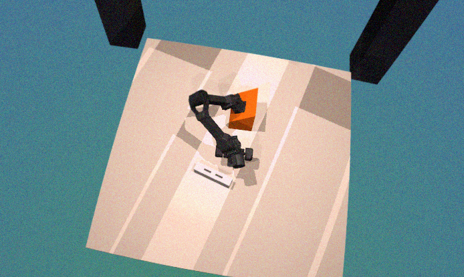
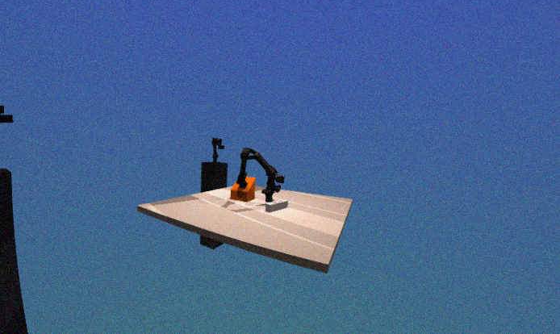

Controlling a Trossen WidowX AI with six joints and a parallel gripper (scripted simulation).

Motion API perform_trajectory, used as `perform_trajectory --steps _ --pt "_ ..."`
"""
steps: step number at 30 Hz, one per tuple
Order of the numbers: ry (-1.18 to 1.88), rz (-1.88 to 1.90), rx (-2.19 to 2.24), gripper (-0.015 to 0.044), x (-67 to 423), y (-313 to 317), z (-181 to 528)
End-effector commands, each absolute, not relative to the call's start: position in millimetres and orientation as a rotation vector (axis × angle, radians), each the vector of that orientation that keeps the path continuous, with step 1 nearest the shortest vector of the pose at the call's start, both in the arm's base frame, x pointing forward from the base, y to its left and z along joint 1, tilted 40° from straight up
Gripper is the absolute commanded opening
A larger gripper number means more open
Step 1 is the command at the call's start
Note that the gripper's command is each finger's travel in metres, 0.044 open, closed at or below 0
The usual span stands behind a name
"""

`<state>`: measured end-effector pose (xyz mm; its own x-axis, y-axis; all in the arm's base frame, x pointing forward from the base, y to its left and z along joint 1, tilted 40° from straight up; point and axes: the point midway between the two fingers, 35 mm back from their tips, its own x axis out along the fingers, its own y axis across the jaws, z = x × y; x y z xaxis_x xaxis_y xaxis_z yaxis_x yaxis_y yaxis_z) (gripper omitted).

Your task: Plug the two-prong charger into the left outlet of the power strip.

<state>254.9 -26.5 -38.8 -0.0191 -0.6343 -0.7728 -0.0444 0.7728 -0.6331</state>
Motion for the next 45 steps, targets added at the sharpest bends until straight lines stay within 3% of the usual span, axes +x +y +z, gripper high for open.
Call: perform_trajectory --steps 1,45 --pt "1.495 -0.583 -0.489 0.0 256.6 -33.8 -36.2" --pt "1.409 -0.735 -0.309 0.0 298.0 -58.5 -23.8"
